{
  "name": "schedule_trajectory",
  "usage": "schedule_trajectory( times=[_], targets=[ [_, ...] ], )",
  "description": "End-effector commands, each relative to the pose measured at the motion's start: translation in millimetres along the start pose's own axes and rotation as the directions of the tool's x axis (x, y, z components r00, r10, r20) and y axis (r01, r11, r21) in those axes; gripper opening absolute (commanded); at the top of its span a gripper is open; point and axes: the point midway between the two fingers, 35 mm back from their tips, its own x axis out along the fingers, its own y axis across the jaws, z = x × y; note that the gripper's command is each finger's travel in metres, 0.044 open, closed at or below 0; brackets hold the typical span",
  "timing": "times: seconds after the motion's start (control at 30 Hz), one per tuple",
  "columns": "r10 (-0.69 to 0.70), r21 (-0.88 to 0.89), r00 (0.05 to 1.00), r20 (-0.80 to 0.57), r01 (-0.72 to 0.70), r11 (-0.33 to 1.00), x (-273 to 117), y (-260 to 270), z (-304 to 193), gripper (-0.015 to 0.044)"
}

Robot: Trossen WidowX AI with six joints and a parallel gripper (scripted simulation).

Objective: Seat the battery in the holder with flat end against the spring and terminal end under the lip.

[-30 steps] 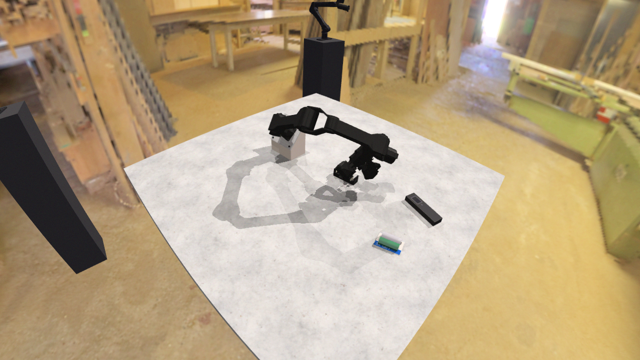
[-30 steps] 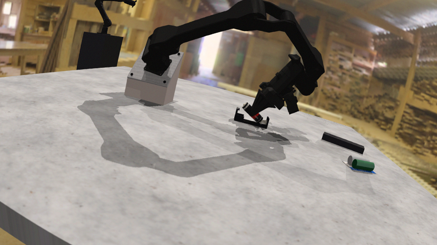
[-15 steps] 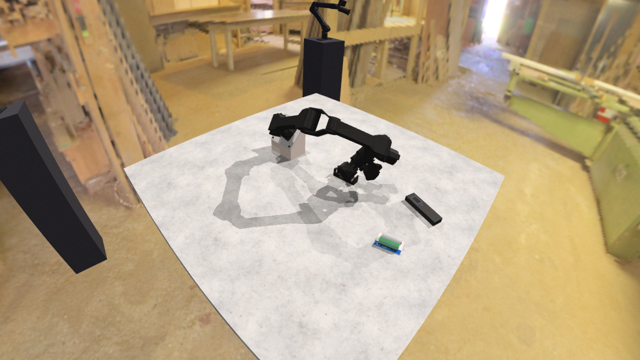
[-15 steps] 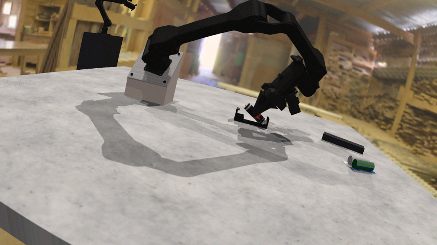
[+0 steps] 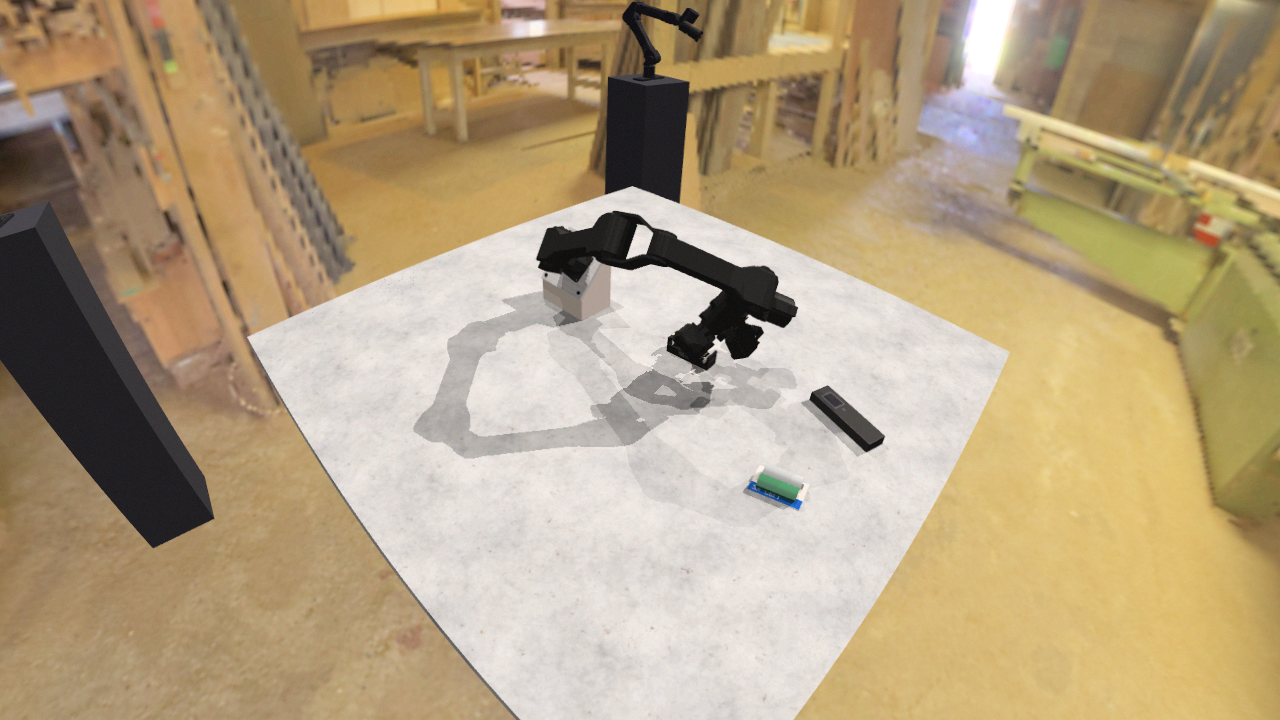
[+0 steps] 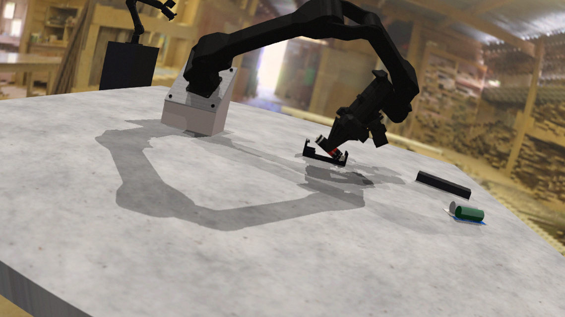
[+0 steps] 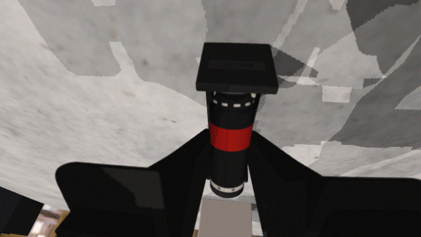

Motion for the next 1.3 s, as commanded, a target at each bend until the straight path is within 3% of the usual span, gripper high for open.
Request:
schedule_trajectory(
  times=[0.0, 1.27],
  targets=[
    [0.005, -0.002, 0.999, 0.034, -0.005, 1.000, 0.5, 1.6, 3.8, 0.0075],
    [0.021, -0.019, 0.980, 0.200, -0.017, 1.000, 6.6, 3.9, 3.3, 0.0075]
  ],
)
